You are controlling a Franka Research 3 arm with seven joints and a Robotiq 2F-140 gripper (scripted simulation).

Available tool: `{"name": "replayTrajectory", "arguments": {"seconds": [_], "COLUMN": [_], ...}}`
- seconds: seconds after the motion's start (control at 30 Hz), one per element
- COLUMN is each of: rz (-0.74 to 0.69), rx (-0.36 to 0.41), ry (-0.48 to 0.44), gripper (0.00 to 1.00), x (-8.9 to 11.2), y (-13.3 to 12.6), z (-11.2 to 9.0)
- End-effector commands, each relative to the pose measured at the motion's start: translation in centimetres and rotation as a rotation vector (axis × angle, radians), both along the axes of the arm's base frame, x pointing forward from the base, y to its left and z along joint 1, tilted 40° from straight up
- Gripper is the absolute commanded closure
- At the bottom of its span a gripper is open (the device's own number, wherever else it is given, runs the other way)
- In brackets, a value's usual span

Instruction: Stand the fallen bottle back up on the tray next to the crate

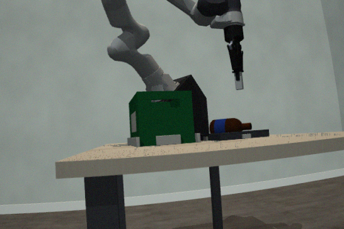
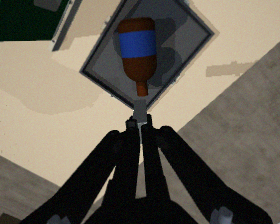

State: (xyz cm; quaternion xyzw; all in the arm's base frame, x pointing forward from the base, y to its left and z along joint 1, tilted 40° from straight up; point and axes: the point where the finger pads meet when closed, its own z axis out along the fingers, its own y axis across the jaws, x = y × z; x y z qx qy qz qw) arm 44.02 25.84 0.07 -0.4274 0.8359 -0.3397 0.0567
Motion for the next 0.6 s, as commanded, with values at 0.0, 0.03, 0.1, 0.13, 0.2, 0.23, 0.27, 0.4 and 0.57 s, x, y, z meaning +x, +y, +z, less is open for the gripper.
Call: {"name": "replayTrajectory", "arguments": {"seconds": [0.0,0.03,0.1,0.13,0.2,0.23,0.27,0.4,0.57], "rz": [0.001,0.001,0.001,0.001,0.004,0.009,0.02,0.092,0.286], "rx": [0.005,0.005,0.005,0.005,0.003,0.0,-0.005,-0.042,-0.142], "ry": [-0.005,-0.005,-0.005,-0.005,-0.003,0.001,0.008,0.057,0.189], "gripper": [1.0,1.0,1.0,1.0,1.0,1.0,1.0,1.0,1.0], "x": [0.07,0.07,0.07,0.07,0.07,0.07,0.06,0.05,0.01], "y": [0.19,0.19,0.19,0.19,0.19,0.18,0.18,0.17,0.13], "z": [0.02,0.02,0.02,0.02,0.01,0.01,0.01,-0.02,-0.08]}}
